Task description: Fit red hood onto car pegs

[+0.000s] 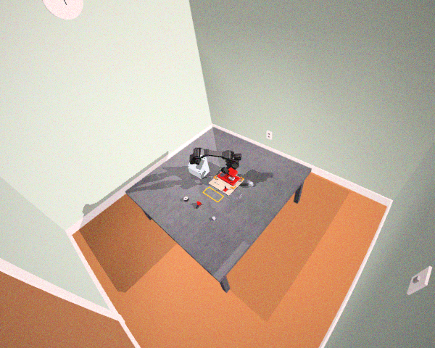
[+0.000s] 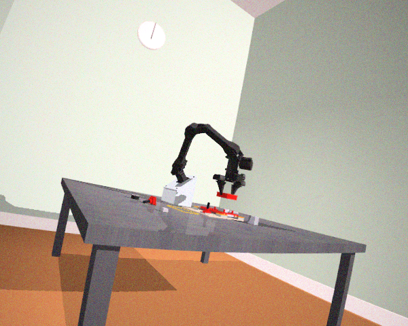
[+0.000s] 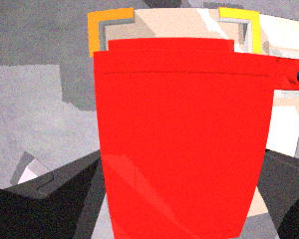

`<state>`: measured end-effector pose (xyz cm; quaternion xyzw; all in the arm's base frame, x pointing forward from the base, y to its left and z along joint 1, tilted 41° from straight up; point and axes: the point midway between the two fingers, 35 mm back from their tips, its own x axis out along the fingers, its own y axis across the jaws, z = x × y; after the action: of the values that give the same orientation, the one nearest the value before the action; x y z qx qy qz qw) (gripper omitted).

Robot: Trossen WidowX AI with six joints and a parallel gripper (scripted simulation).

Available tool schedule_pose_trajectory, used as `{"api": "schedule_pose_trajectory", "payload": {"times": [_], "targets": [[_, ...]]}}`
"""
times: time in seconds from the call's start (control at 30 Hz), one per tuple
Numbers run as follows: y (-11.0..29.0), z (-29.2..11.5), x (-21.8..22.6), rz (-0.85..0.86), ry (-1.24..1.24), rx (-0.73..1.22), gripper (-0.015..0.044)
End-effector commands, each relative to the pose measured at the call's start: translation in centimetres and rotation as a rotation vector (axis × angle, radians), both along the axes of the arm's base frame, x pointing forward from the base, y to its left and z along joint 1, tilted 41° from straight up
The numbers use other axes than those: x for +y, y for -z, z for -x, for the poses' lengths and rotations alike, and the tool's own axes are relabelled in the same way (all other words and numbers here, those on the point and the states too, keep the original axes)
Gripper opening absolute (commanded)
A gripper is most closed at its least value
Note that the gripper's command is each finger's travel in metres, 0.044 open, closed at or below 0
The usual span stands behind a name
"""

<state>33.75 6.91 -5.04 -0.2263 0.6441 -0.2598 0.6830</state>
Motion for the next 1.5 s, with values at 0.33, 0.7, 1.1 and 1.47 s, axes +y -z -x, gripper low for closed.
{"api": "schedule_pose_trajectory", "payload": {"times": [0.33,0.7,1.1,1.47], "targets": [[2.8,-0.3,-2.8,0.008,-0.015,0.011,0.0],[3.7,-0.3,-3.5,0.009,-0.015,0.01,0.0],[3.6,-0.2,-3.5,0.009,-0.015,0.011,0.0],[3.6,-0.2,-3.5,0.009,-0.015,0.011,0.0]]}}
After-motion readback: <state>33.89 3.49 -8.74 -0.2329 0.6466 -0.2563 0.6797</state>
